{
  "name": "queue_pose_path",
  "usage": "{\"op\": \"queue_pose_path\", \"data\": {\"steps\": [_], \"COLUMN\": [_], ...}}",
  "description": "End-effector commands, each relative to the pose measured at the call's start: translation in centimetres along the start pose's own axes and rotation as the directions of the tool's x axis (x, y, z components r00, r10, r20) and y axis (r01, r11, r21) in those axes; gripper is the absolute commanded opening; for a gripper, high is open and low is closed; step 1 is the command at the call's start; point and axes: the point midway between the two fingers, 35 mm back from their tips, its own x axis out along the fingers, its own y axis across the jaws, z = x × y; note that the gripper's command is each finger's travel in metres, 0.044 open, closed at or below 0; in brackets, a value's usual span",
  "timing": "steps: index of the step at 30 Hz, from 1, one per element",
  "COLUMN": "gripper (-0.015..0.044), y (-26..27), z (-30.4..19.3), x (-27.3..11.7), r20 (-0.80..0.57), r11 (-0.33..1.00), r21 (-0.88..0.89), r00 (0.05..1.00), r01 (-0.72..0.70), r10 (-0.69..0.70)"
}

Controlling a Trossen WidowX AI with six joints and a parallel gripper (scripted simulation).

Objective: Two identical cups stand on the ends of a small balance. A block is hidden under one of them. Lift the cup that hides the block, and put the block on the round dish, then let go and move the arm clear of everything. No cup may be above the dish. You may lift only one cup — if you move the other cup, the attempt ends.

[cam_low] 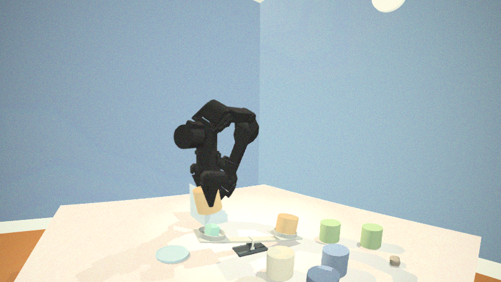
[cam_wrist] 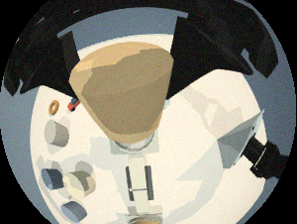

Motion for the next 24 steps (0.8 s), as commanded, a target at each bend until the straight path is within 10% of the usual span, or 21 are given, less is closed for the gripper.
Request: {"op": "queue_pose_path", "data": {"steps": [1, 24], "gripper": [0.0000, 0.0000], "y": [0.0, 8.8], "z": [0.0, -12.3], "x": [0.0, 5.0], "r20": [-0.001, -0.026], "r11": [1.000, 1.000], "r21": [0.001, 0.002], "r00": [1.000, 1.000], "r01": [0.001, 0.009], "r10": [-0.001, -0.009]}}
